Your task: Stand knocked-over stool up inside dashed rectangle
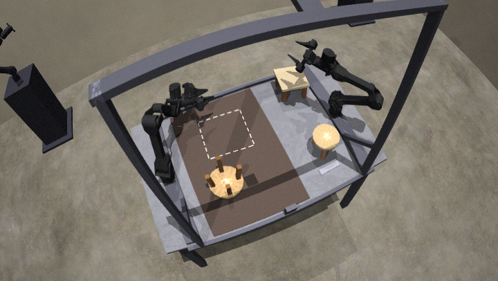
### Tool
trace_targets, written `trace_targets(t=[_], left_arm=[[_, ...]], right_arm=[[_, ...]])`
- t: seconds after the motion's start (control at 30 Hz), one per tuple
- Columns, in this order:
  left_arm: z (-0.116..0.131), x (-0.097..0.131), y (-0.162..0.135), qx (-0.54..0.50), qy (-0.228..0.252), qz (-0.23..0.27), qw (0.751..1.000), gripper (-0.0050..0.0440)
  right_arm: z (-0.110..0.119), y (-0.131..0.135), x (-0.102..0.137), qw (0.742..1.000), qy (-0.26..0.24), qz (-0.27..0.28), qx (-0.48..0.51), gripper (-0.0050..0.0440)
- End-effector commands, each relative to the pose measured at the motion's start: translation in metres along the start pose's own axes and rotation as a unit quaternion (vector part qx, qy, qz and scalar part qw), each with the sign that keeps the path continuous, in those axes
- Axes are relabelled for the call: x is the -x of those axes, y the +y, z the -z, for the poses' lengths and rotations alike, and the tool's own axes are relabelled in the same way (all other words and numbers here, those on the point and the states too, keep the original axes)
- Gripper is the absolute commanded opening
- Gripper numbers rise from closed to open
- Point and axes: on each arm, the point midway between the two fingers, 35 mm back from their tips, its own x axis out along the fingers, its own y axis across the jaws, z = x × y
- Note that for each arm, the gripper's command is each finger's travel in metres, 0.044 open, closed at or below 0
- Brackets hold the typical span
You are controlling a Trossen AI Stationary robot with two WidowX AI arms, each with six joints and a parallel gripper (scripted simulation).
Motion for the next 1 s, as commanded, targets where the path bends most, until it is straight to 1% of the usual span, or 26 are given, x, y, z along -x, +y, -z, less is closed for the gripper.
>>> trace_targets(t=[0.0,0.63,0.83,0.97], left_arm=[[-0.013,0.001,-0.003,-0.015,-0.010,0.001,1.000,0.0400],[-0.014,0.001,-0.004,-0.016,-0.011,0.001,1.000,0.0400],[-0.016,-0.002,-0.014,-0.022,-0.009,0.001,1.000,0.0400],[-0.022,-0.008,-0.028,-0.034,-0.009,0.001,0.999,0.0400]], right_arm=[[-0.006,-0.004,0.001,1.000,-0.008,0.004,-0.001,0.0400],[-0.006,-0.004,0.001,1.000,-0.008,0.004,-0.001,0.0400],[-0.006,-0.004,0.001,1.000,-0.008,0.004,-0.001,0.0400],[-0.006,-0.004,0.001,1.000,-0.008,0.004,-0.001,0.0400]])
